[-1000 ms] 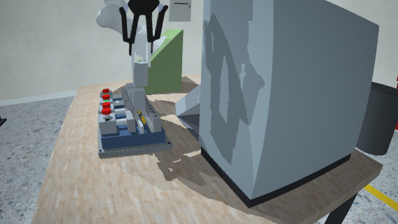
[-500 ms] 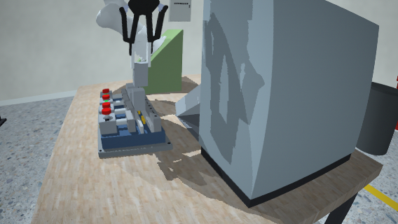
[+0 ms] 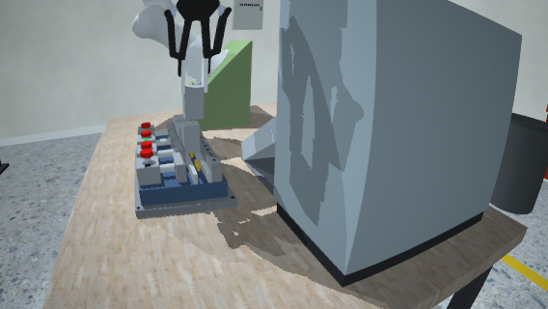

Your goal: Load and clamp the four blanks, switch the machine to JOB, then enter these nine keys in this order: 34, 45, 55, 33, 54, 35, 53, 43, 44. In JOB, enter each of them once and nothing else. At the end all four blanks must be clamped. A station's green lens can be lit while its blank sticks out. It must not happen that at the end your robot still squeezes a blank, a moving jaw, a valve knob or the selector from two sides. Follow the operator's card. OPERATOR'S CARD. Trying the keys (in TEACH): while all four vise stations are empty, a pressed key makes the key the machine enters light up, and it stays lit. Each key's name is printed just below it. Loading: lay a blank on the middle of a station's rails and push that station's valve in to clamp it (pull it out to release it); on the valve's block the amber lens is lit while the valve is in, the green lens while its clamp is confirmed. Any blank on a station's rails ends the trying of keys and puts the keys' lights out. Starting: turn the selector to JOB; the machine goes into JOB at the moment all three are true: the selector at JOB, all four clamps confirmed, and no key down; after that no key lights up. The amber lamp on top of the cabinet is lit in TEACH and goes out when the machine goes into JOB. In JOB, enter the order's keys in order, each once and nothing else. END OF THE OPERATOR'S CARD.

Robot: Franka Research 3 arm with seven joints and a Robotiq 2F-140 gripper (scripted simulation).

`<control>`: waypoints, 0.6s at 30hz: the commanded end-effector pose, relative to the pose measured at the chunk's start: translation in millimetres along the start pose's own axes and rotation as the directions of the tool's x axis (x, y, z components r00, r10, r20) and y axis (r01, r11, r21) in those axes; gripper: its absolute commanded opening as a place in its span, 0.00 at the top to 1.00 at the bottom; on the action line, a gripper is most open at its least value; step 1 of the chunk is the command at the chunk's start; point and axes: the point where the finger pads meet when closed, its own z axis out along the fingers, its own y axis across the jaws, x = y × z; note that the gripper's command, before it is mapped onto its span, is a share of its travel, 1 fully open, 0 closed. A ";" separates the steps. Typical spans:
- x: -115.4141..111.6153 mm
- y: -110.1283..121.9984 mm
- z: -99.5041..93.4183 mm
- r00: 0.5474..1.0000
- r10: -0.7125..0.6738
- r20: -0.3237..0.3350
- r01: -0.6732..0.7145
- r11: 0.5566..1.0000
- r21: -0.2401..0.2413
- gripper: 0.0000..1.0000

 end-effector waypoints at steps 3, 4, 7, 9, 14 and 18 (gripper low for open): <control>1.6 -2.9 -3.6 1.000 0.004 -0.005 -0.004 1.000 0.004 1.00; 1.7 -2.9 -3.6 1.000 0.004 -0.005 -0.004 1.000 0.004 1.00; 1.7 -2.9 -3.8 1.000 0.003 -0.005 -0.003 1.000 0.004 1.00; 1.8 -3.0 -3.9 1.000 0.002 -0.005 -0.002 1.000 0.004 1.00; 1.9 -3.1 -4.4 1.000 -0.001 -0.005 0.001 1.000 0.004 1.00; 2.0 -3.2 -4.6 1.000 -0.002 -0.005 0.002 1.000 0.004 1.00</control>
